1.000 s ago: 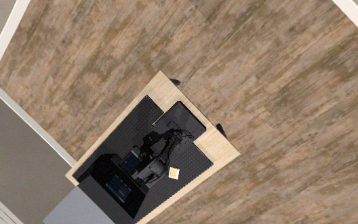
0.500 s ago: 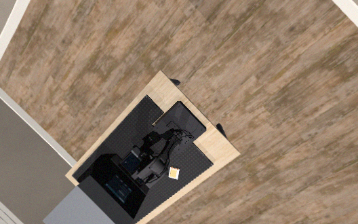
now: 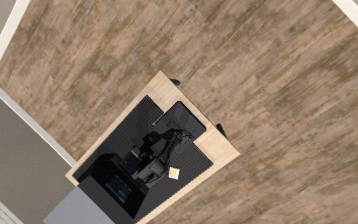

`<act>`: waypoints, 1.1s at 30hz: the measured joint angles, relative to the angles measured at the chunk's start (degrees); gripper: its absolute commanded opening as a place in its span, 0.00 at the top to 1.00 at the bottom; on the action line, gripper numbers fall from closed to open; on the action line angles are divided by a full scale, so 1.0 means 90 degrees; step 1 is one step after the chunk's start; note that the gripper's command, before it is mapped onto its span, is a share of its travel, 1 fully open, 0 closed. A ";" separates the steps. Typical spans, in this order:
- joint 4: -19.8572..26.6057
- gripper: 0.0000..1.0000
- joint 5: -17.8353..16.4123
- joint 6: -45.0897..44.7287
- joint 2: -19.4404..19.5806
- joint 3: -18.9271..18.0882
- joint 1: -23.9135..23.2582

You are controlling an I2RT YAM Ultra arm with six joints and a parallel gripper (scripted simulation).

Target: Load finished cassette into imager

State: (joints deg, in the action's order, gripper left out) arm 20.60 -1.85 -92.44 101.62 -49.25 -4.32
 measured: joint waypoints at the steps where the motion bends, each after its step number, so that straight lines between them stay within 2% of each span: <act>1: 0.0000 1.00 0.0000 0.0000 0.0000 0.0000 0.0000; 11: 0.0024 1.00 0.0000 0.0000 0.0010 -0.0017 0.0000; 22: 0.0469 1.00 0.0000 -0.0002 0.0228 -0.0391 0.0000; 33: 0.0469 1.00 -0.0002 -0.0002 0.0277 -0.0449 0.0002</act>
State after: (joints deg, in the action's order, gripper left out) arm 24.82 -1.87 -92.47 104.12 -53.30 -4.29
